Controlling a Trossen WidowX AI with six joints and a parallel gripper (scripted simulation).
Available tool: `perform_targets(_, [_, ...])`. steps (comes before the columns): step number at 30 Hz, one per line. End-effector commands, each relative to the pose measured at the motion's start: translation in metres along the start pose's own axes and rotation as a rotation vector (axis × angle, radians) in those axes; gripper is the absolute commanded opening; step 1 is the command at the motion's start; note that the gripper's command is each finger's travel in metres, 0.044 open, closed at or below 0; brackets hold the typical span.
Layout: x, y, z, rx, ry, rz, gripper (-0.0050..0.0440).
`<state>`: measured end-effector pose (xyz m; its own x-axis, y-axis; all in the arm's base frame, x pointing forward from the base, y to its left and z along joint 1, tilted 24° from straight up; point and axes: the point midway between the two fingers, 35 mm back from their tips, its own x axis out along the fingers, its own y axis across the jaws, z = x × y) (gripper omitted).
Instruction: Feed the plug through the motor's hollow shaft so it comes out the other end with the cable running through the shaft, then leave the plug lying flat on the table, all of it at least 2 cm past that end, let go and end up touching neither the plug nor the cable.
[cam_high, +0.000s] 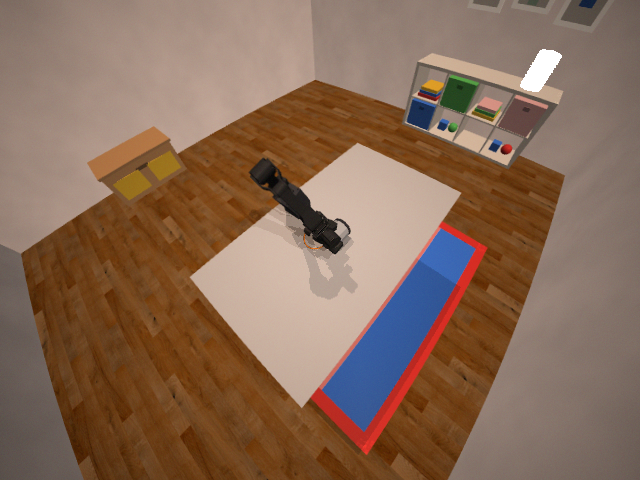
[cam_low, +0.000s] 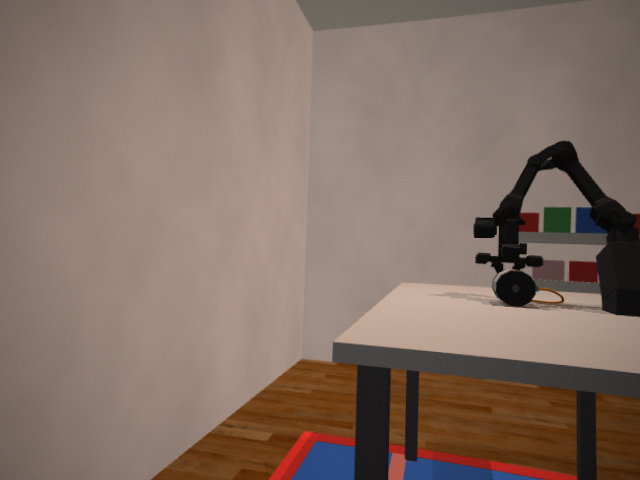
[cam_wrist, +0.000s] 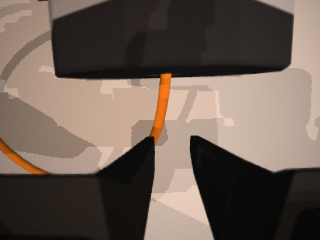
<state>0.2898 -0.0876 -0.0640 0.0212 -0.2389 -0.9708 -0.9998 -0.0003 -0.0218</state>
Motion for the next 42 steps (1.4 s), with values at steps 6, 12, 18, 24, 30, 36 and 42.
perform_targets(6, [0.013, 0.009, 0.001, -0.005, -0.005, 0.019, 0.01])
perform_targets(12, [0.017, 0.008, 0.003, -0.005, -0.005, 0.019, 0.01])
perform_targets(18, [0.015, 0.007, 0.002, -0.002, -0.002, 0.015, 0.008])
perform_targets(24, [0.015, 0.007, 0.002, -0.002, -0.002, 0.015, 0.004])
perform_targets(30, [0.015, 0.007, 0.002, -0.002, -0.002, 0.015, 0.0013])
perform_targets(36, [0.015, 0.007, 0.003, -0.002, -0.003, 0.015, 0.0])
perform_targets(42, [0.013, 0.005, 0.011, -0.005, -0.005, 0.019, 0.0])
